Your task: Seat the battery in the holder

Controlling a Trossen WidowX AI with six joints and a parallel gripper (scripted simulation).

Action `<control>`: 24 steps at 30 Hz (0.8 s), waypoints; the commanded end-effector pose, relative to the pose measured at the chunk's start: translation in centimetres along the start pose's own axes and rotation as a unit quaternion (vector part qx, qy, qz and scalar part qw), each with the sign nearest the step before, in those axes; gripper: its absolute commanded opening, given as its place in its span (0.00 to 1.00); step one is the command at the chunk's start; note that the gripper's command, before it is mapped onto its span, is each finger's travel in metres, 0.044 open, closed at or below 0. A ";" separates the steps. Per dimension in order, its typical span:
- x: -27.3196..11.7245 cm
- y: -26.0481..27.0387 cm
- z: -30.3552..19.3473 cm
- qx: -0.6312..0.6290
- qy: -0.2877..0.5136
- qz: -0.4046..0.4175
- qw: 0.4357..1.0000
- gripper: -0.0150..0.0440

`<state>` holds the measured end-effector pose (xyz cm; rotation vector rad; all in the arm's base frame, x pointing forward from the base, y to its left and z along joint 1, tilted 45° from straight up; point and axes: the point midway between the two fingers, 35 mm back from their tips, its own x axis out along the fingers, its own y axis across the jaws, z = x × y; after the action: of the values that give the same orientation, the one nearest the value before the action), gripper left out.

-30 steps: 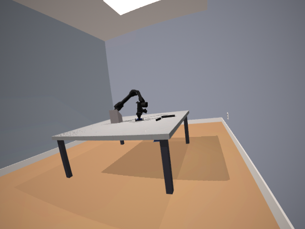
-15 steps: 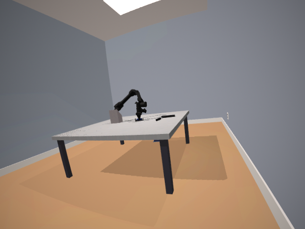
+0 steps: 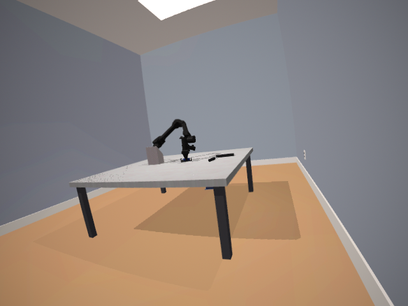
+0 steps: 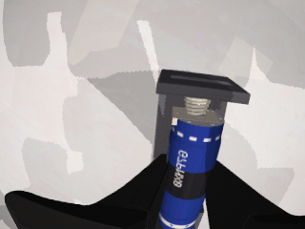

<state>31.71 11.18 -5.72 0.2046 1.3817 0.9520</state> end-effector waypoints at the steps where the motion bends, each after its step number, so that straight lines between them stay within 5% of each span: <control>1: 0.0 0.1 -0.3 0.000 -0.002 0.002 1.000 0.38; 24: 0.1 0.2 -1.2 0.001 -0.010 -0.001 1.000 0.38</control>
<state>30.67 10.86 -5.95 0.2110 1.3624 0.9458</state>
